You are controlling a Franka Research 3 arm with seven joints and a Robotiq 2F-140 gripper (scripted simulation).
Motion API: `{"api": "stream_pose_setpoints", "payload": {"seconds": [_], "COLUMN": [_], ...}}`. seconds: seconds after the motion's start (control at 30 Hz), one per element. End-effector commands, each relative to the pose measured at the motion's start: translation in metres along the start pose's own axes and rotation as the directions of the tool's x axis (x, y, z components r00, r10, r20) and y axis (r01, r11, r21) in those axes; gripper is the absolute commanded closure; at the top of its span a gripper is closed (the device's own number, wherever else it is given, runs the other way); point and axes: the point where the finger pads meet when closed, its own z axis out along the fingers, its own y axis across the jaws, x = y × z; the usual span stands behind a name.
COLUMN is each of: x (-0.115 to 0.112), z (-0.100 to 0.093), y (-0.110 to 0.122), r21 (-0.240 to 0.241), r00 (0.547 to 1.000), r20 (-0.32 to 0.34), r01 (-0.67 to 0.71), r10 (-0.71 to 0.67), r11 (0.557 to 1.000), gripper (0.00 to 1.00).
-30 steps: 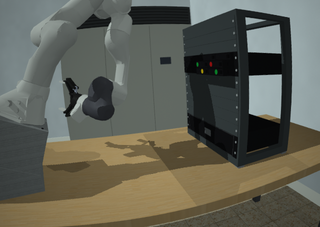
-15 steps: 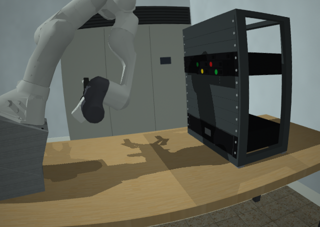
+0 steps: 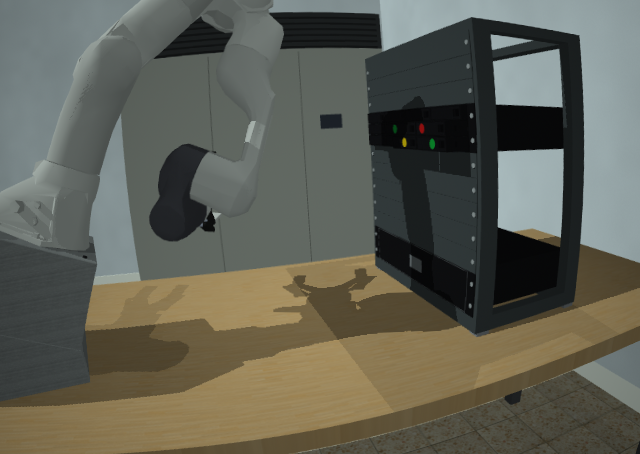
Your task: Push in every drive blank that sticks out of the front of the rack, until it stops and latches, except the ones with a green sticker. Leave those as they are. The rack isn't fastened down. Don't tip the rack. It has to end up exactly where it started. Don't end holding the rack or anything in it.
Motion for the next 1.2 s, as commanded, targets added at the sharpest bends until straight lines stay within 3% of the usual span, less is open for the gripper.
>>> {"api": "stream_pose_setpoints", "payload": {"seconds": [0.0, 0.33, 0.4, 0.87, 0.97, 1.17], "x": [-0.042, -0.139, -0.139, -0.238, -0.244, -0.272], "z": [-0.004, -0.045, -0.045, -0.124, -0.130, -0.165], "y": [0.009, 0.029, 0.029, 0.067, 0.070, 0.087], "r21": [-0.008, -0.003, -0.003, 0.002, 0.003, 0.006], "r00": [0.991, 0.911, 0.911, 0.722, 0.707, 0.622], "r20": [0.129, 0.413, 0.413, 0.692, 0.706, 0.782], "r01": [-0.020, 0.001, 0.001, 0.035, 0.038, 0.053], "r10": [0.021, 0.001, 0.001, -0.027, -0.029, -0.037], "r11": [1.000, 1.000, 1.000, 0.999, 0.999, 0.999], "gripper": [0.00, 0.00, 0.00, 0.00, 0.00, 0.00]}}
